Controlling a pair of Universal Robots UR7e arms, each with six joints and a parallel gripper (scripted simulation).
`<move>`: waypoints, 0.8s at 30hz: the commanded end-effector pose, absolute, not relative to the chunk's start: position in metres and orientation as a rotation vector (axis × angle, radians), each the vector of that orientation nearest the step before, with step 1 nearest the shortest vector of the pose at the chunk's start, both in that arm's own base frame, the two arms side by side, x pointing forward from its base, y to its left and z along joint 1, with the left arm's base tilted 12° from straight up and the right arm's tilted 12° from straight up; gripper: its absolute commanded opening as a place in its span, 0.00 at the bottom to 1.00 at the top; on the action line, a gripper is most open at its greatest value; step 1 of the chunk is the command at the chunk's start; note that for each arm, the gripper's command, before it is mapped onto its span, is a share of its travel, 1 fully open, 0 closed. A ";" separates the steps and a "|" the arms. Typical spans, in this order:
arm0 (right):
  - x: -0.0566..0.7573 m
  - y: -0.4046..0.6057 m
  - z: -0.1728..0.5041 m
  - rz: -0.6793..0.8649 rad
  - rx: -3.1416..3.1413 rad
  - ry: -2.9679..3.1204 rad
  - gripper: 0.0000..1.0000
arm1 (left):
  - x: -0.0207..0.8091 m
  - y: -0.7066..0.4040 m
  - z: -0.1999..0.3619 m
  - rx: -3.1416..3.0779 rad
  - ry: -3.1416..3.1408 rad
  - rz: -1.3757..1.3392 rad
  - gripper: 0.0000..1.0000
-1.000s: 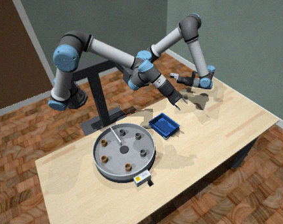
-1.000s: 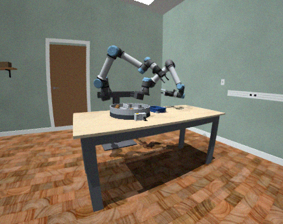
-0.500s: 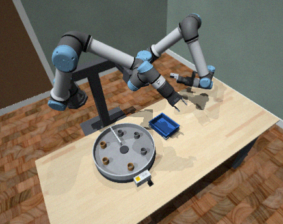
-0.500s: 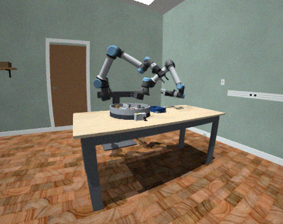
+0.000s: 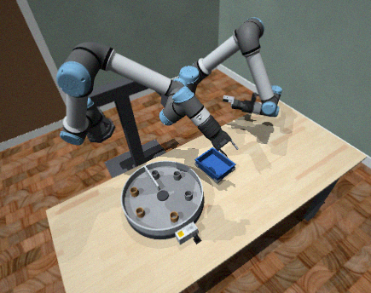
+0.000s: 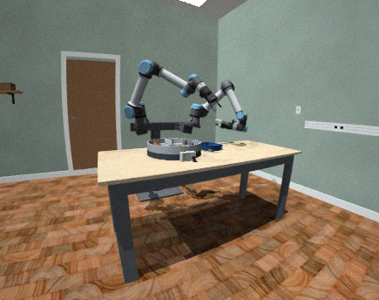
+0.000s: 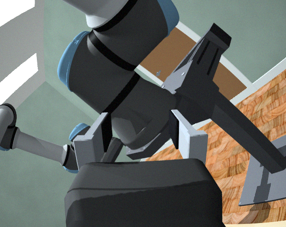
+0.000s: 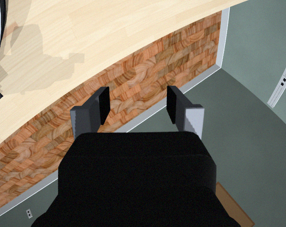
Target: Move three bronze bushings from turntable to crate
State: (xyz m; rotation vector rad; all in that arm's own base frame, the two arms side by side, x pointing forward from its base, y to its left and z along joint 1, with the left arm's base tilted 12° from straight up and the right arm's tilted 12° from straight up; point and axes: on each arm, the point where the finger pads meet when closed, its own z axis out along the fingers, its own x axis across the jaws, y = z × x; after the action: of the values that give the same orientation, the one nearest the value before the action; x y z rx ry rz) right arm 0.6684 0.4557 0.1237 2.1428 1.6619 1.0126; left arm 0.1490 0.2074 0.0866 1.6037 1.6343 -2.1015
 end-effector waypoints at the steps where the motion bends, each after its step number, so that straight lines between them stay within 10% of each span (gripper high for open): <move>1: 0.688 0.408 0.133 0.971 2.165 1.623 1.00 | 0.149 0.207 0.087 1.604 1.635 -2.101 1.00; 24: 0.729 0.113 0.177 0.711 2.328 1.341 1.00 | 0.149 0.207 0.087 1.604 1.635 -2.101 1.00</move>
State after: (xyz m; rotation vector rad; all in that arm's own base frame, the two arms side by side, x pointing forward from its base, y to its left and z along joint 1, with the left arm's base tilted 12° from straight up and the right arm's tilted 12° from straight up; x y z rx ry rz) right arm 0.7304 0.1980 0.1634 2.2849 1.4109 0.7894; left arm 0.1490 0.2074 0.0866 1.6037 1.6343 -2.1015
